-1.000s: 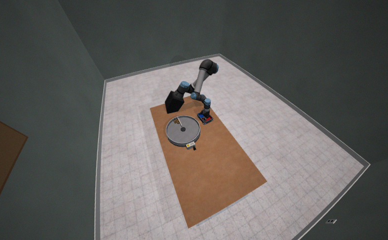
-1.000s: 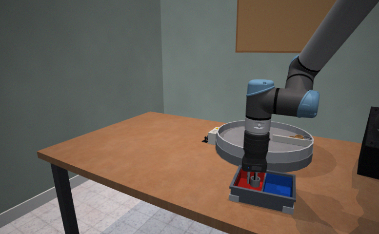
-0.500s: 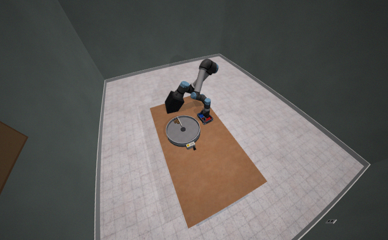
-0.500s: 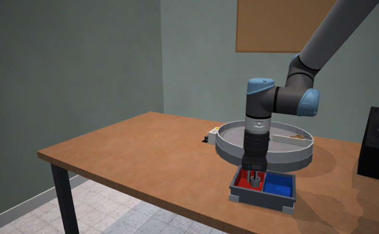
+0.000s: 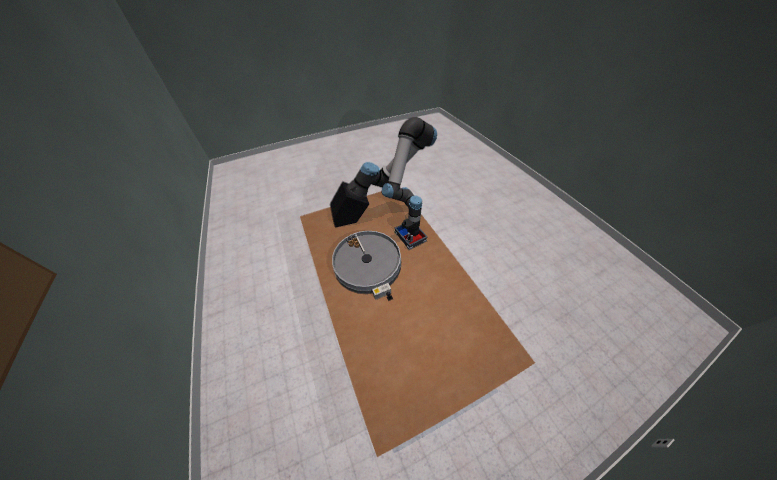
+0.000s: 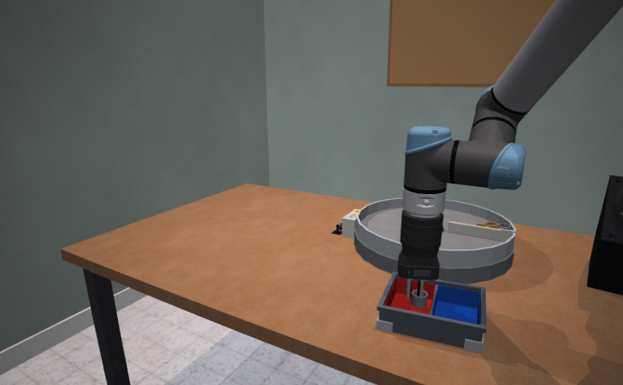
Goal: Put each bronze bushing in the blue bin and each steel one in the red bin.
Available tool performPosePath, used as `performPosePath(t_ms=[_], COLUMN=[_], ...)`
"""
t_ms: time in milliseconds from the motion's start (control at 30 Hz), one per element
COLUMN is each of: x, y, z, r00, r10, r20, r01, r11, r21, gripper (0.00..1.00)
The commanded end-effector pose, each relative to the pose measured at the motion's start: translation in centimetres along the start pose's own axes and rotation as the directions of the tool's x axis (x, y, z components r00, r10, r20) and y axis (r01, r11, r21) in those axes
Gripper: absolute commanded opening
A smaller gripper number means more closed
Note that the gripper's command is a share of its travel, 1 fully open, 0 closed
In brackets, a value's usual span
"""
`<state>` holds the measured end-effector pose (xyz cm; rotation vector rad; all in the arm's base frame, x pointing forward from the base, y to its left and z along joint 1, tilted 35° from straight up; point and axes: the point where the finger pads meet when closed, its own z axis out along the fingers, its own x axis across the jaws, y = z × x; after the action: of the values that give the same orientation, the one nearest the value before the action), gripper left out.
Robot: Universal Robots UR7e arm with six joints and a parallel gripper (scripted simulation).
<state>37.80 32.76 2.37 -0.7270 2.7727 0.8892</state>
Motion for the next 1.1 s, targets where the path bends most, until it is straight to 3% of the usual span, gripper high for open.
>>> performPosePath(t_ms=[0, 1067], x=[-0.04, -0.04], y=[-0.01, -0.01], z=[-0.27, -1.18], r00=[1.000, 1.000], r10=[0.000, 0.000], r20=[0.001, 0.001], r01=[0.000, 0.000], r11=[1.000, 1.000], r21=[0.000, 0.000], gripper=[0.42, 0.42])
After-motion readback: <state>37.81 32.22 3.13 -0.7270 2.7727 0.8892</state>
